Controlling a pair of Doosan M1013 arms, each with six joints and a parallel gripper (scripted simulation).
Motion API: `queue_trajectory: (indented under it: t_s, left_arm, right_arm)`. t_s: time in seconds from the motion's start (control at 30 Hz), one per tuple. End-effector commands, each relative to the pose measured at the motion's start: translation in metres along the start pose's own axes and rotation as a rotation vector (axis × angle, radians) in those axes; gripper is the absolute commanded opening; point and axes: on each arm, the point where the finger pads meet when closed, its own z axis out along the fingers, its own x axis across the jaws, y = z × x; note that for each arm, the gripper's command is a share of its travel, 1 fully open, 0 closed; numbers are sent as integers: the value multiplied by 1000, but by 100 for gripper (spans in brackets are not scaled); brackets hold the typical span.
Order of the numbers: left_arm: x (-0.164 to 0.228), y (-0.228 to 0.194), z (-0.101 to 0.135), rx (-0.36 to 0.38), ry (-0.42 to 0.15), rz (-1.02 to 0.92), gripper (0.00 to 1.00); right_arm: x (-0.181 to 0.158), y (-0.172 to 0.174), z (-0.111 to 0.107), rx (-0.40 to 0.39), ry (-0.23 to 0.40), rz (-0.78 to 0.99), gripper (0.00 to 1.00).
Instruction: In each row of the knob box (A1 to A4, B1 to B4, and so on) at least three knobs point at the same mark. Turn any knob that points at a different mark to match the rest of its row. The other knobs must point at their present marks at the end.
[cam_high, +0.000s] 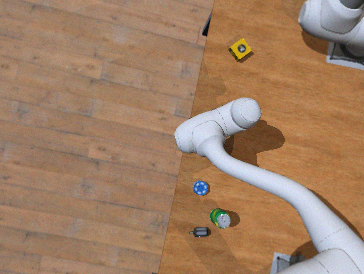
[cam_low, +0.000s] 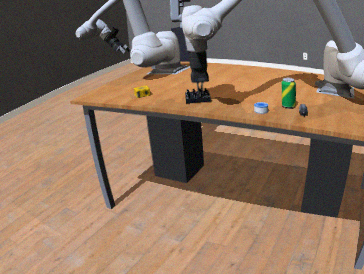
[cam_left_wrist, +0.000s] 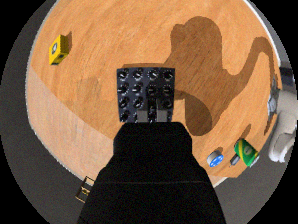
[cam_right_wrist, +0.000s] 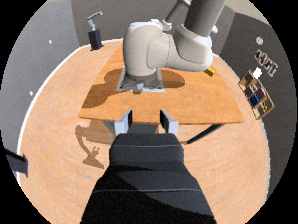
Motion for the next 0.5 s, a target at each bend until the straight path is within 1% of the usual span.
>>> queue_trajectory:
  t_s: [0.0, 0.47]
  left_arm:
    - [0, 0, -1, 0, -2, 0, 30]
    - [0, 0, -1, 0, -2, 7, 30]
  right_arm:
    - [0, 0, 0, -1, 0, 0, 100]
    - [0, 0, 0, -1, 0, 0, 100]
